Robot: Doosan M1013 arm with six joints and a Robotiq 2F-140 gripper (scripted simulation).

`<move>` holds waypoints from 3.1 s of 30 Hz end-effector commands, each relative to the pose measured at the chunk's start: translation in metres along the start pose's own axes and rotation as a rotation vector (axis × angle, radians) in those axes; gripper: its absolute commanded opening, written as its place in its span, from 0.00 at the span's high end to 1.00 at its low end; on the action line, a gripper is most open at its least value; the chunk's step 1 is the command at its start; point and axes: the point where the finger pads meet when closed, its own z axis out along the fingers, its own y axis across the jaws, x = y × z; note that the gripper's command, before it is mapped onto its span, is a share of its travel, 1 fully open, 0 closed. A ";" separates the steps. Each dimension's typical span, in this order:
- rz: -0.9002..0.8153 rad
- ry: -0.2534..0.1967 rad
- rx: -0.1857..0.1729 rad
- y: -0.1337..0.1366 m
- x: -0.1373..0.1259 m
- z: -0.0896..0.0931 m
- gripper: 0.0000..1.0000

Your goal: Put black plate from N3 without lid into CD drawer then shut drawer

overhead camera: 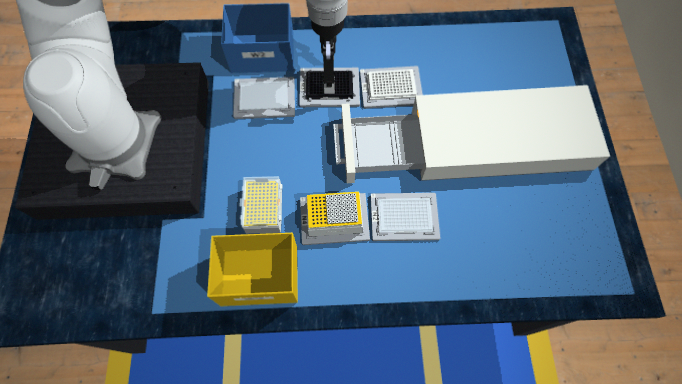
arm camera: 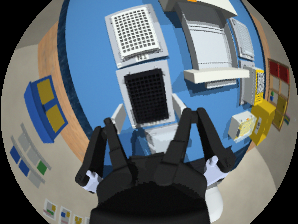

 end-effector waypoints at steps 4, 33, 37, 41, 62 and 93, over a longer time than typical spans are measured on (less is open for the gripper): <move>0.000 0.000 0.000 0.000 0.000 0.005 0.34; 0.000 0.000 0.000 0.000 0.000 0.038 0.34; 0.000 0.000 0.000 0.000 0.000 0.041 0.34; 0.000 0.000 0.000 0.000 0.000 0.044 0.34; 0.000 0.000 0.000 0.000 0.000 0.044 0.40; 0.000 0.000 0.000 0.000 0.000 0.044 1.00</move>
